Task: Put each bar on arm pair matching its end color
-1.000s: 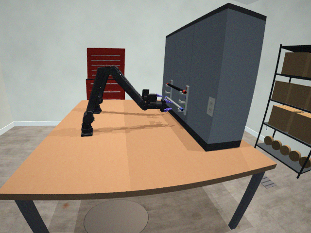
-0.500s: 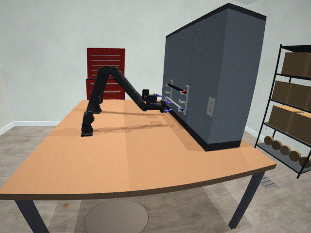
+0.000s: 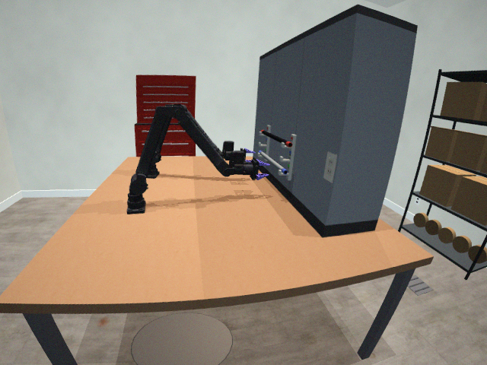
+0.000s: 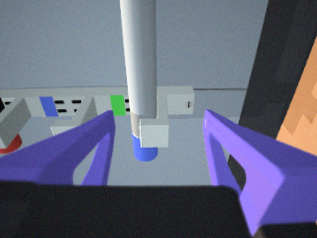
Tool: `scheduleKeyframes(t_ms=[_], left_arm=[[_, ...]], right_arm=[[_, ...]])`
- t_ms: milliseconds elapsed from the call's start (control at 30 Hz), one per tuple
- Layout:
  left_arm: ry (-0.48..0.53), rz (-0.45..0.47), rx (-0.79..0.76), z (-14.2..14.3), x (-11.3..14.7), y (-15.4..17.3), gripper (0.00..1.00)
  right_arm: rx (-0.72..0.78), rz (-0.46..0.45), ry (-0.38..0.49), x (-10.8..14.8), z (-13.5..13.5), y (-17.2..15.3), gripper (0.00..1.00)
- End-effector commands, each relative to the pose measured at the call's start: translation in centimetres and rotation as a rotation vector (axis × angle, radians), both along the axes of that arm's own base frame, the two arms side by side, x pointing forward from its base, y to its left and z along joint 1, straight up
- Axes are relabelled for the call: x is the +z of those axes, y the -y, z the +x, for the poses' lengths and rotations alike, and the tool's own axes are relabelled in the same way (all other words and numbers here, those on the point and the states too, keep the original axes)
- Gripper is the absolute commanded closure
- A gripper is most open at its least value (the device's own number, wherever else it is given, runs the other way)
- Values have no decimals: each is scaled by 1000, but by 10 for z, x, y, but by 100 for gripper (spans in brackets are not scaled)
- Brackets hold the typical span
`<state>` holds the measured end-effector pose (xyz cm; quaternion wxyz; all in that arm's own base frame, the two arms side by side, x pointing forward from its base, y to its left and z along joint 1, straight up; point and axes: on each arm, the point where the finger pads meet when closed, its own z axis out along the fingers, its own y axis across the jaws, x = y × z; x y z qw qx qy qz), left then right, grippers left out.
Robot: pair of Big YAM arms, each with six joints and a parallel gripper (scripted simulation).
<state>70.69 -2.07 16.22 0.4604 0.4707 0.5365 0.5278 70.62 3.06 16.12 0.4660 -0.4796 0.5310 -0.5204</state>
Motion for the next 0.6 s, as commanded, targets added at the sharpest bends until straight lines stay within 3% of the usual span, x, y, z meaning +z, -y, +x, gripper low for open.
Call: scheduleKeyframes(t_ms=[0, 567], left_arm=[[55, -14, 11, 17, 24, -9, 41], [70, -14, 11, 34, 35, -9, 41]], right_arm=[[10, 12, 22, 2, 11, -7, 42], [9, 14, 42, 14, 28, -6, 42]])
